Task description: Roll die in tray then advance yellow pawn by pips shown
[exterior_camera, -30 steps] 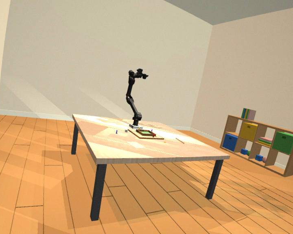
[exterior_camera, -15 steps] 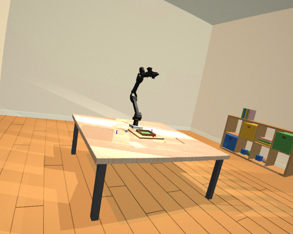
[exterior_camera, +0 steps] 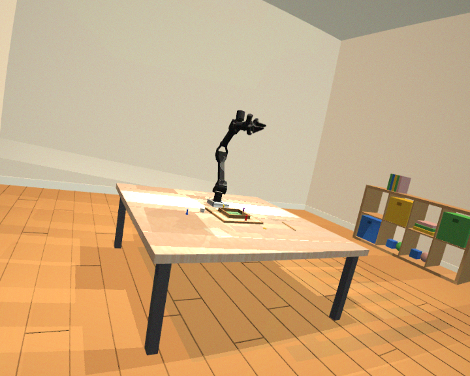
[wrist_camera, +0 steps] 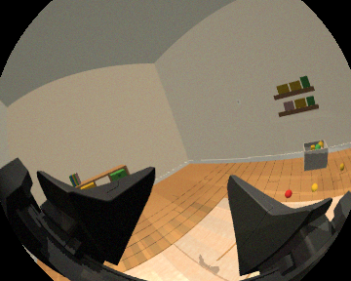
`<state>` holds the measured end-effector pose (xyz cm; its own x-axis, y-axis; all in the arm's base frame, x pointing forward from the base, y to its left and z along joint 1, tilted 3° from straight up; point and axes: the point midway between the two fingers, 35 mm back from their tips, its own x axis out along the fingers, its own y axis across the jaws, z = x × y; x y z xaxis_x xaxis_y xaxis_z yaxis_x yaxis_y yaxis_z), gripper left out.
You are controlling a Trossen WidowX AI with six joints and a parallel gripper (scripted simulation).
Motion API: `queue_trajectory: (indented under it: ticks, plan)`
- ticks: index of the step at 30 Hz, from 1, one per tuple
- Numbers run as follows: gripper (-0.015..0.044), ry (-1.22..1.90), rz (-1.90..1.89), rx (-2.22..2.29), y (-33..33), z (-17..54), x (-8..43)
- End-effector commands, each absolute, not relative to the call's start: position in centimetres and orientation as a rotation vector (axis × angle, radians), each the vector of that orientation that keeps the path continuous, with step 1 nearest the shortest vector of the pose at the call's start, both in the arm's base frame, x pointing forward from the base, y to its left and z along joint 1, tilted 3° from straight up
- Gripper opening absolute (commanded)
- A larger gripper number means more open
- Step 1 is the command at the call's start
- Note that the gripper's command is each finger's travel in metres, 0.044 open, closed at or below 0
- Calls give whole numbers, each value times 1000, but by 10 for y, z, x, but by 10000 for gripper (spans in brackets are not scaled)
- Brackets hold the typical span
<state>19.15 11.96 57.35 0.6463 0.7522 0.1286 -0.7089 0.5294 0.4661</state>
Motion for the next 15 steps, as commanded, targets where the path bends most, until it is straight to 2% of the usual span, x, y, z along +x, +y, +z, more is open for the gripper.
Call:
queue_trajectory:
  ticks: [1,8,15]
  plan:
    - [275,160,724,489,102,539,244]
    - [275,313,451,413,53,459,323]
    - [275,497,201,313,-14,369,367]
